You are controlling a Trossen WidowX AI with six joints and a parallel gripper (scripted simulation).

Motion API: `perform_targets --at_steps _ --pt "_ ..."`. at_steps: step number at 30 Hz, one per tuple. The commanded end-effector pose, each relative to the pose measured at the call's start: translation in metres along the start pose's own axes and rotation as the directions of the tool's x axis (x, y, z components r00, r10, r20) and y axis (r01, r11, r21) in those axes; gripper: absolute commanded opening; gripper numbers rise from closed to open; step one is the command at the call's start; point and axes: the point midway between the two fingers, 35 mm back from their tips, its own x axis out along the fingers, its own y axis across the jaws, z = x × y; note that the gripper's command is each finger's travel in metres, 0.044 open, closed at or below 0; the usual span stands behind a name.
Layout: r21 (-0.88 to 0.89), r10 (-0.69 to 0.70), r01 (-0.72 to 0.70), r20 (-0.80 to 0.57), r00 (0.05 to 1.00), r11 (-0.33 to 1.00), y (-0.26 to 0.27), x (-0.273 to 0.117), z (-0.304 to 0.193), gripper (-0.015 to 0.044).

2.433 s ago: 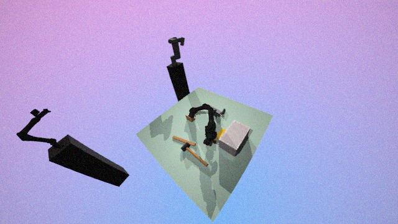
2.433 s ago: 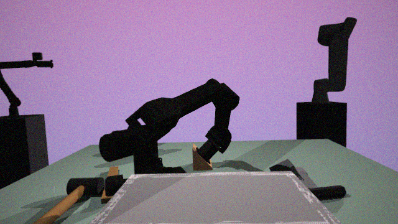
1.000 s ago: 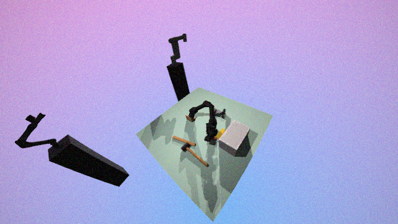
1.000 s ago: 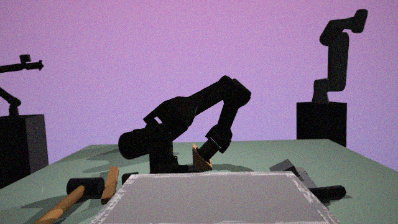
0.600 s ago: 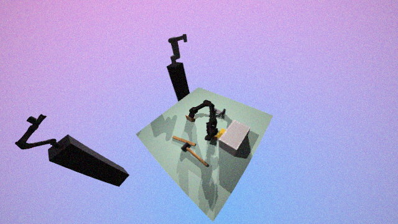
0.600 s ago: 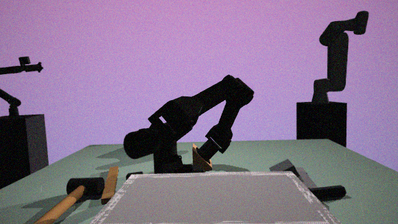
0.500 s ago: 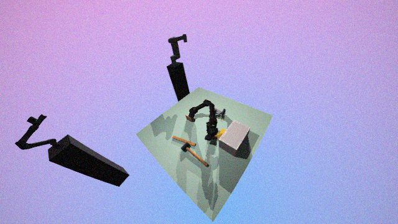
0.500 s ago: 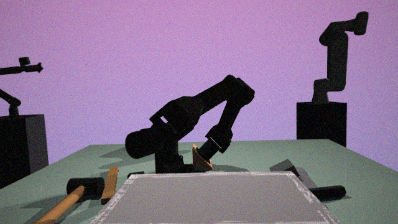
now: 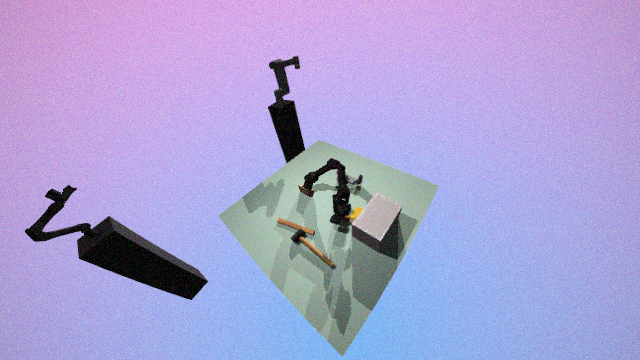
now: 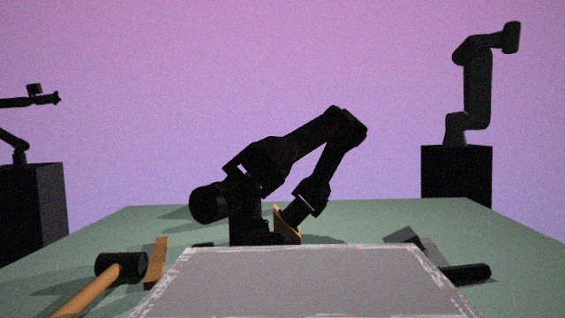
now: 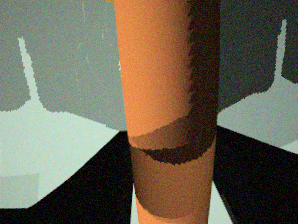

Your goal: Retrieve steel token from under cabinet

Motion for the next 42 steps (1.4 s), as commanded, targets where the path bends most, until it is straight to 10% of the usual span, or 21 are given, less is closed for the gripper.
perform_targets --at_steps 1,42 --pt "-0.009 0.005 -0.005 0.001 1.000 1.000 0.008 0.001 0.003 0.0000" --pt "-0.007 0.005 -0.005 0.000 1.000 1.000 0.010 0.001 -0.029 0.0000"
